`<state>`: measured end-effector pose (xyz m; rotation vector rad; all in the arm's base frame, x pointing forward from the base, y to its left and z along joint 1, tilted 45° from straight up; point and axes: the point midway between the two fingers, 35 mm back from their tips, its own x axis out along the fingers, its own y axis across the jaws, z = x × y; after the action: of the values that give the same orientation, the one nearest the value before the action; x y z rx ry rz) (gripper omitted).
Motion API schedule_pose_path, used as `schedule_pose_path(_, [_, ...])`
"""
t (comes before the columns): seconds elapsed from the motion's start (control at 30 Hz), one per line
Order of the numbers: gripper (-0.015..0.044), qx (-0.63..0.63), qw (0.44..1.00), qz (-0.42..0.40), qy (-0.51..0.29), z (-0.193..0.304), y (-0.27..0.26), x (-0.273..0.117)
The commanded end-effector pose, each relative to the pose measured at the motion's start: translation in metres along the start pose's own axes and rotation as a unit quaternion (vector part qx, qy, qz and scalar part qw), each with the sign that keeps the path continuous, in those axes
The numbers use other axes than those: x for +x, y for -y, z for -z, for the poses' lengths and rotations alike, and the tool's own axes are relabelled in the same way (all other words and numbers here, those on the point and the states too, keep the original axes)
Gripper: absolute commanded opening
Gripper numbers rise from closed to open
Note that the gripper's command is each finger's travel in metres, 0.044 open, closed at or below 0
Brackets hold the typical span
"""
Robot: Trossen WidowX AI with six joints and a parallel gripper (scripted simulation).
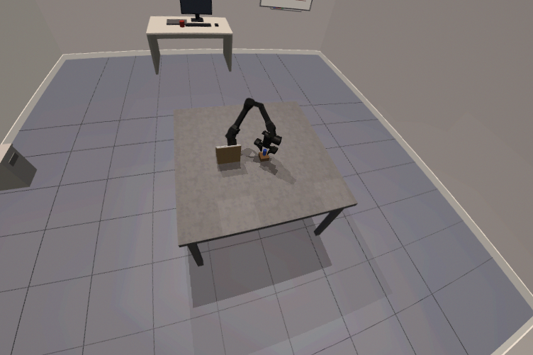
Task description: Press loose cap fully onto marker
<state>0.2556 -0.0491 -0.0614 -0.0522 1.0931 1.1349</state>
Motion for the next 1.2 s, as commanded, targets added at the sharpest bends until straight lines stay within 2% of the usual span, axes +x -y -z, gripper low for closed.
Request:
schedule_pose_path(0.0, [0.0368,0.0,1.0,0.0,0.0,0.0,0.0,0.0])
schedule_pose_path(0.1, [0.044,0.0,1.0,0.0,0.0,0.0,0.0,0.0])
schedule_pose_path(0.17, [0.044,0.0,1.0,0.001,0.0,0.0,0.001,-0.009])
schedule_pose_path(0.33, [0.044,0.001,1.0,0.001,-0.002,0.001,0.001,-0.073])
schedule_pose_path(0.53, [0.044,0.001,1.0,0.001,-0.002,0.001,0.0,-0.075])
schedule_pose_path(0.6, [0.0387,0.029,1.0,0.001,-0.001,0.001,0.0,-0.075])
schedule_pose_path(0.7, [0.0309,0.153,0.988,0.001,-0.001,0.001,0.0,-0.072])
schedule_pose_path(0.87, [0.0177,0.362,0.932,0.0,0.001,0.0,0.0,-0.067])
schedule_pose_path(1.1, [0.0,0.388,0.922,0.0,0.001,0.0,0.0,-0.067])
schedule_pose_path(1.17, [0.0,0.388,0.922,0.0,0.001,0.0,0.0,-0.067])
